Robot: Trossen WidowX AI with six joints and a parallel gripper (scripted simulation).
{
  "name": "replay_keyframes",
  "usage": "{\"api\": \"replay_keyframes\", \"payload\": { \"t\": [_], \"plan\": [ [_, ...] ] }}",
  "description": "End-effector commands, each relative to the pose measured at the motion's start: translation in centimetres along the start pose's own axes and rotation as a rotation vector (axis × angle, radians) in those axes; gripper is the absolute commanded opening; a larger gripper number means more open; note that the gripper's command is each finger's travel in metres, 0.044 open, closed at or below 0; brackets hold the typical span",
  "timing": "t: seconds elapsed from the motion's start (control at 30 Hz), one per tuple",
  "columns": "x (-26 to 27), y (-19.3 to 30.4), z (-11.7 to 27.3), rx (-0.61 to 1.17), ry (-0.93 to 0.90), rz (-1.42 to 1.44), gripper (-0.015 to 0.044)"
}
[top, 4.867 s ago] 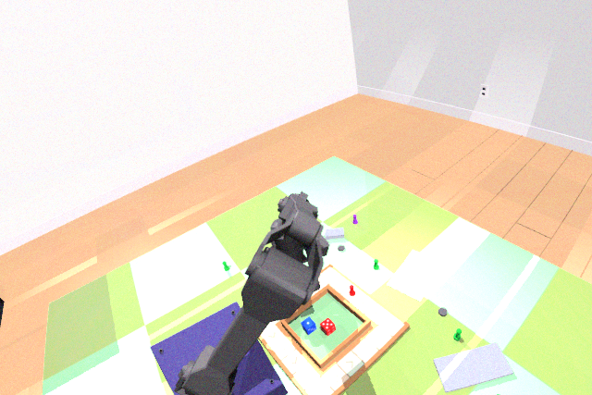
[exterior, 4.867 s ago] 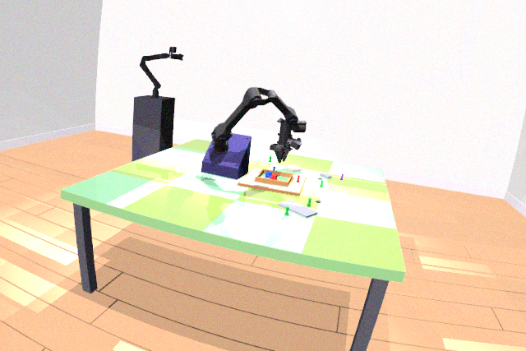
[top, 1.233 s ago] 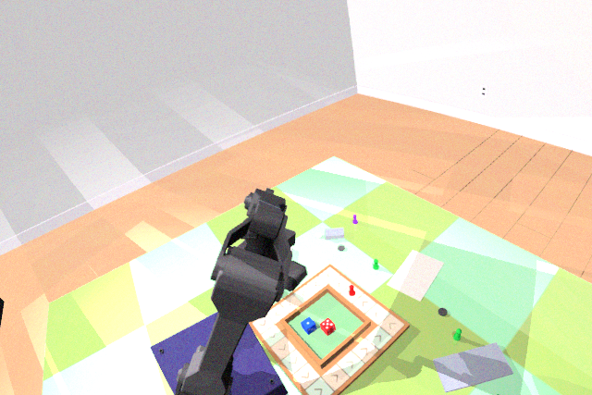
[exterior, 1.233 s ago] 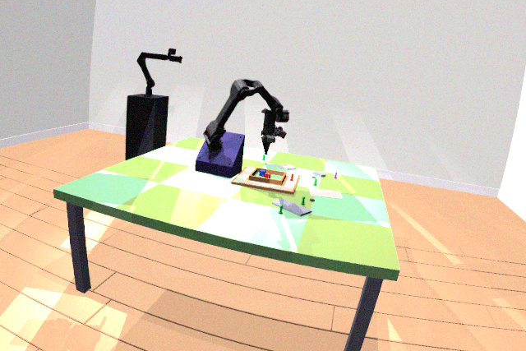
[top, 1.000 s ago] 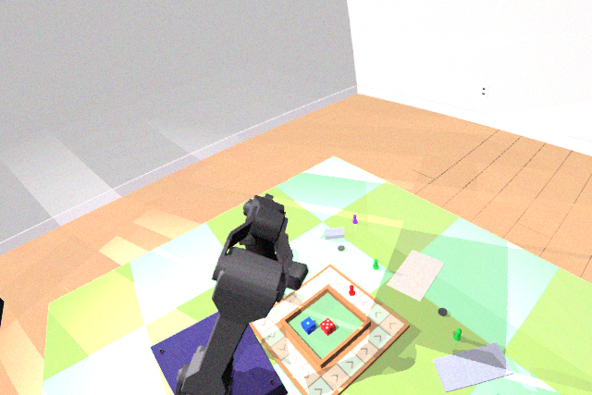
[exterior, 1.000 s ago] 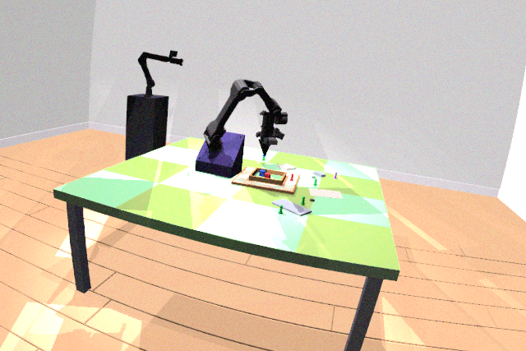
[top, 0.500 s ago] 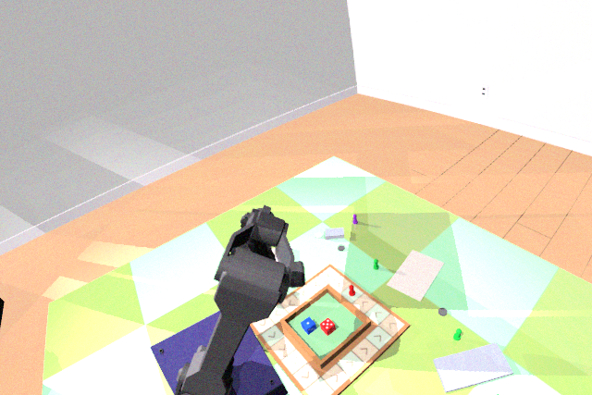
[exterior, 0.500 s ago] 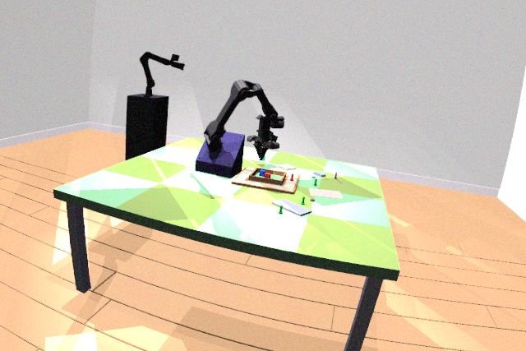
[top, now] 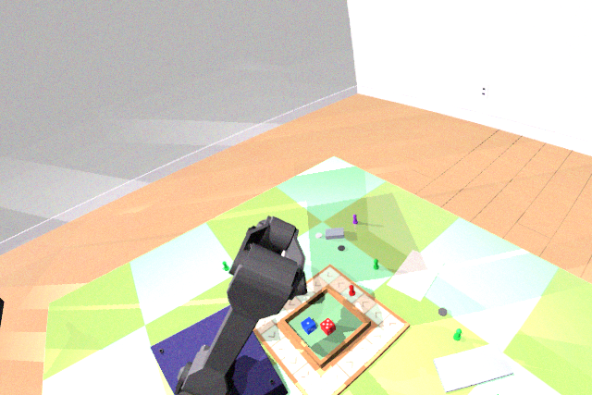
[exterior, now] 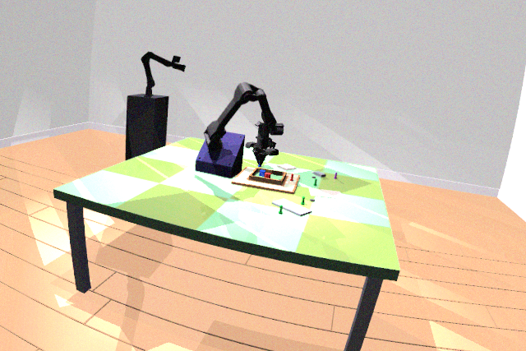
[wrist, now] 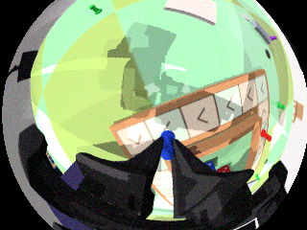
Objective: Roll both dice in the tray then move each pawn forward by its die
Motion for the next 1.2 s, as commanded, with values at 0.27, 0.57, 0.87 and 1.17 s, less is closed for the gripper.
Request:
{"api": "replay_keyframes", "payload": {
  "t": [0.27,0.57,0.87,1.17],
  "plan": [
    [0.0,0.1,-1.4,-0.001,0.007,0.004,0.0],
    [0.0,-0.1,-1.7,-0.004,0.004,-0.001,0.0105],
    [0.0,-0.2,2.1,-0.004,0.005,0.004,0.0341],
    [-0.5,1.2,4.6,-0.003,0.005,-0.131,0.044]
  ]
}}
Point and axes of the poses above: the point midway between the two fingers, 35 mm back from their tips, its own z axis back along the fingers, its own x axis across the jaws, y = z × x, the point moved 6 cm from there along z, back along the fingers
